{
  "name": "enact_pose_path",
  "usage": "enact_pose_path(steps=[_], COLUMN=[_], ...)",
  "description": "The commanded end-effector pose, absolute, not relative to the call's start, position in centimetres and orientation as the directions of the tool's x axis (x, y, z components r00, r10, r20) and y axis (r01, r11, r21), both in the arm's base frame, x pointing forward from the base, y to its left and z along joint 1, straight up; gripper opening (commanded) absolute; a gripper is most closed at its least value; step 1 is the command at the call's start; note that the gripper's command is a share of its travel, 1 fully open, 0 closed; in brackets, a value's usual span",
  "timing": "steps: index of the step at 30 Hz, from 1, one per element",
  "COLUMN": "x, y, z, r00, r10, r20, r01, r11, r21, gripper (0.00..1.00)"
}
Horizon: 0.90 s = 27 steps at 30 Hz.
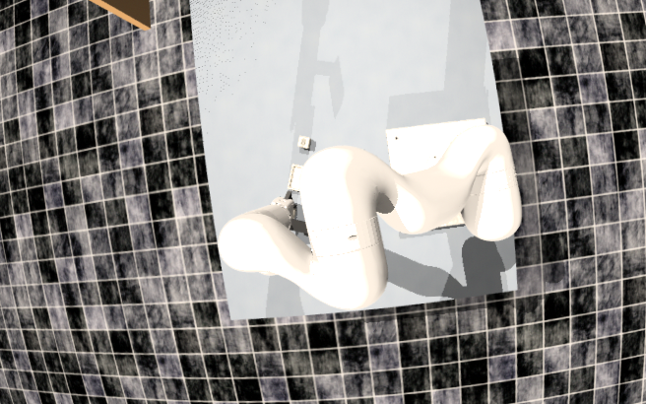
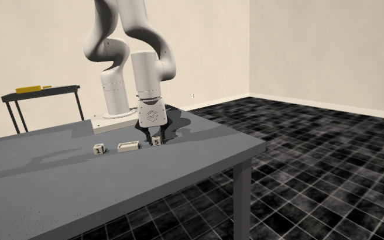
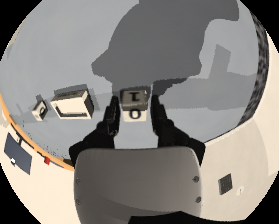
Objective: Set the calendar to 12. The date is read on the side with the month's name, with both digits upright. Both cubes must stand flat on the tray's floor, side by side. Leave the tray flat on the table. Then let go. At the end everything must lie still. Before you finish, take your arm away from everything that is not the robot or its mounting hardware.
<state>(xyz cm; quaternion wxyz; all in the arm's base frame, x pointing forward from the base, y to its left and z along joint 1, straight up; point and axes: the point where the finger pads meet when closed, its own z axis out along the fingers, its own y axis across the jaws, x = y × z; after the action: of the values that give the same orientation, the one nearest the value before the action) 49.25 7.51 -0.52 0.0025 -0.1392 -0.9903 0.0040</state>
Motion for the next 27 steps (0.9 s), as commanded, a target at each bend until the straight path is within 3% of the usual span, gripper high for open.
enact_pose_path(steps=[1, 7, 8, 27], x=[49.34, 49.34, 49.34, 49.34], y=[7.52, 7.52, 7.52, 7.52], z=[-0.46, -0.46, -0.46, -0.46], r00=[-0.961, -0.961, -0.961, -0.961], r10=[0.276, 0.276, 0.276, 0.276], r20=[0.002, 0.002, 0.002, 0.002], r01=[0.276, 0.276, 0.276, 0.276], r11=[0.961, 0.961, 0.961, 0.961], r21=[-0.008, -0.008, -0.008, -0.008], gripper=[0.47, 0.47, 0.27, 0.27])
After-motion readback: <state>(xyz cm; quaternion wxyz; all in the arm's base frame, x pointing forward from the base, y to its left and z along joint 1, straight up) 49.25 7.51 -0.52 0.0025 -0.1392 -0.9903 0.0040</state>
